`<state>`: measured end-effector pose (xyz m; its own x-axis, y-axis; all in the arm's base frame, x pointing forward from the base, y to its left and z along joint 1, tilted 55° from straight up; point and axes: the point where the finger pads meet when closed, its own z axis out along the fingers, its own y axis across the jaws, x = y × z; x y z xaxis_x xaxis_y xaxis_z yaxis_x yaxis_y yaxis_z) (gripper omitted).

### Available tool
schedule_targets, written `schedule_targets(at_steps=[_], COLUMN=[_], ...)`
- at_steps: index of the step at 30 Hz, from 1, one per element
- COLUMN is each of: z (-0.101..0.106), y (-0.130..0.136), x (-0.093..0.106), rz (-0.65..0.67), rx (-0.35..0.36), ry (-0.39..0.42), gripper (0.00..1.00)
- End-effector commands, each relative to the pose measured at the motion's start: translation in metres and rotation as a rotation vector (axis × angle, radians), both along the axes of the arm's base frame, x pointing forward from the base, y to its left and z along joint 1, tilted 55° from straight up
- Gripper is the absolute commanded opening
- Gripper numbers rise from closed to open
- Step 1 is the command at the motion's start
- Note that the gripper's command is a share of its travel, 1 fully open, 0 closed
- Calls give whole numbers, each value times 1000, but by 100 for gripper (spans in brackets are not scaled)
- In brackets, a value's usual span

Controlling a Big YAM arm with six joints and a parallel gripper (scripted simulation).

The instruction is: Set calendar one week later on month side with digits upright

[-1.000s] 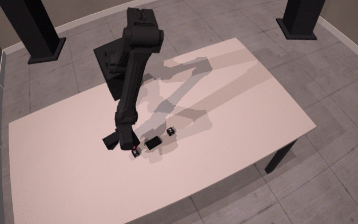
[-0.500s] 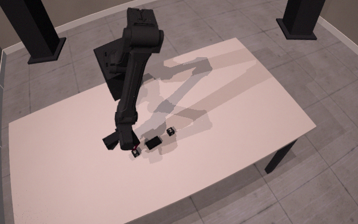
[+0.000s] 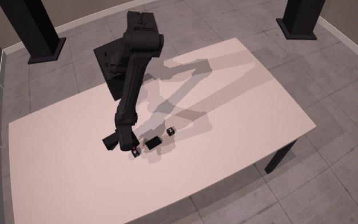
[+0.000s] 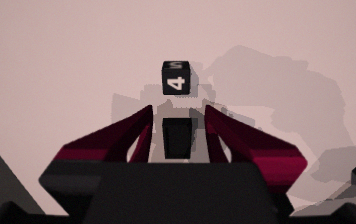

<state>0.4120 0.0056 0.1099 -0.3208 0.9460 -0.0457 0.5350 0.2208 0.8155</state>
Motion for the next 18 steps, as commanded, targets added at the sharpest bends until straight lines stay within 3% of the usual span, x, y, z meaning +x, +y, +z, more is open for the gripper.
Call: schedule_targets(at_steps=[1, 18], z=[2, -12], y=[5, 11], x=[8, 25], rz=[2, 2], rx=[6, 6], ry=[-14, -12], gripper=[44, 44])
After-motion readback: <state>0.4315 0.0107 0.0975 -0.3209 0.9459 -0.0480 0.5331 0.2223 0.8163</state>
